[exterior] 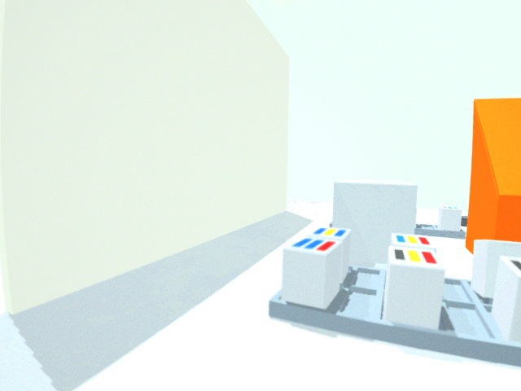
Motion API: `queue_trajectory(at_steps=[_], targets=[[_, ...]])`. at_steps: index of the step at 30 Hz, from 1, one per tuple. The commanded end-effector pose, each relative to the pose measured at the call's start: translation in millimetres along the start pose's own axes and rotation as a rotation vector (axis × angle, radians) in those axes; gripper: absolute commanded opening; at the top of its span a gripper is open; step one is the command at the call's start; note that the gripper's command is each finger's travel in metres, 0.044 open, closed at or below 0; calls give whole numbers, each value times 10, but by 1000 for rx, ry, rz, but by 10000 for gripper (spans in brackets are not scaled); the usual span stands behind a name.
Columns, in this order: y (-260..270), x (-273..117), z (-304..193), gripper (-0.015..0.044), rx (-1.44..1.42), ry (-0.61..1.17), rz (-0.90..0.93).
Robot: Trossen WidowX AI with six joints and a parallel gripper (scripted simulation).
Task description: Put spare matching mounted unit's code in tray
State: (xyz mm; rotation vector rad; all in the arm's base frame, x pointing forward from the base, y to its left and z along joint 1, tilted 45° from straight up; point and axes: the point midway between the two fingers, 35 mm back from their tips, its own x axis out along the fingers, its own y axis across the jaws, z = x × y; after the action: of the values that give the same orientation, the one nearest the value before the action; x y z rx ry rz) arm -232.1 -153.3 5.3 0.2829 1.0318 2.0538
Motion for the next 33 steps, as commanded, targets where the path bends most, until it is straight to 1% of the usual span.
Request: queue_trajectory(at_steps=[1,2,6,8,15,22,27,33], targets=[[0,0,0,426,0,0,0],[0,0,0,440,0,0,0],[0,0,0,440,0,0,0],[-21,-72,-5,440,36,8,-11],[-318,-849,11,440,385,91,-160],[-745,-1648,193,440,675,162,-354],[-1130,-2189,452,440,823,168,-518],[-1671,-2778,948,440,930,108,-718]])
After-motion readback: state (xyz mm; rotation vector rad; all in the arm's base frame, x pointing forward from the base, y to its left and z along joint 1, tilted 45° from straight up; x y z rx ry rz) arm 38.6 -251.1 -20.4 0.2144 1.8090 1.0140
